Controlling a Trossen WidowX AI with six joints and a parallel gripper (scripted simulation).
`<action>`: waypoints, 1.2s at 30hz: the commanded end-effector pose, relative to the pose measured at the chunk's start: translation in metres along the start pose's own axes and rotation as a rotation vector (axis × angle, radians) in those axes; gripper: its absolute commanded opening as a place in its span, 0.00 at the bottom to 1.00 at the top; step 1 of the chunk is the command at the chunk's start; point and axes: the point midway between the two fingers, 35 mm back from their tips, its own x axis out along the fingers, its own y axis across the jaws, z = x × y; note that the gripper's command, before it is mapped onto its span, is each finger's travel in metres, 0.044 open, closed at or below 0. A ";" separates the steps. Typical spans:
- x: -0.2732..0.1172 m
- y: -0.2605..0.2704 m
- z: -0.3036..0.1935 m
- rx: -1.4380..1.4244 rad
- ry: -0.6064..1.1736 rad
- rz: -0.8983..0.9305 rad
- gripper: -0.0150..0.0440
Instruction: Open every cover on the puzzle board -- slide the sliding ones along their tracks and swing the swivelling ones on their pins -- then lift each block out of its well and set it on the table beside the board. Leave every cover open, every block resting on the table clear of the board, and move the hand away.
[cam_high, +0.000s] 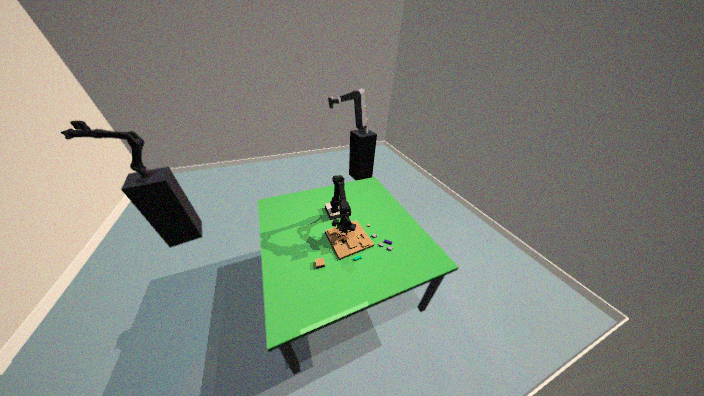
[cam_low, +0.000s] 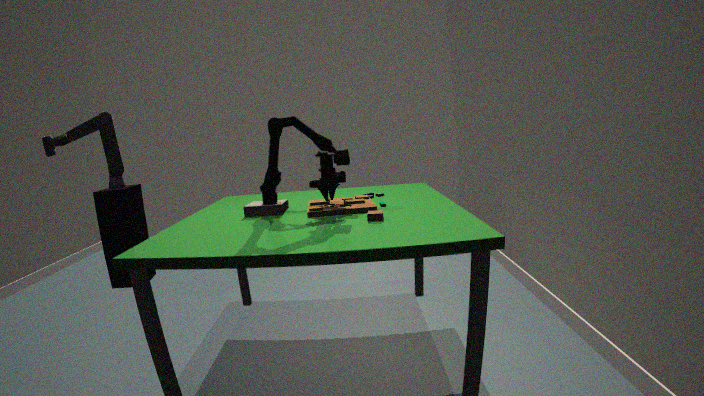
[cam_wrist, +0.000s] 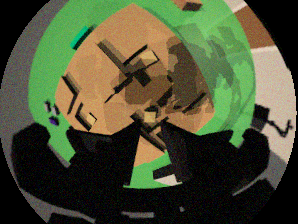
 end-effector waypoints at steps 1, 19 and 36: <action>0.003 0.000 0.000 0.122 0.001 0.001 0.50; 0.017 0.000 -0.001 1.542 0.002 -0.001 0.50; 0.023 0.000 -0.001 1.542 0.002 -0.001 0.50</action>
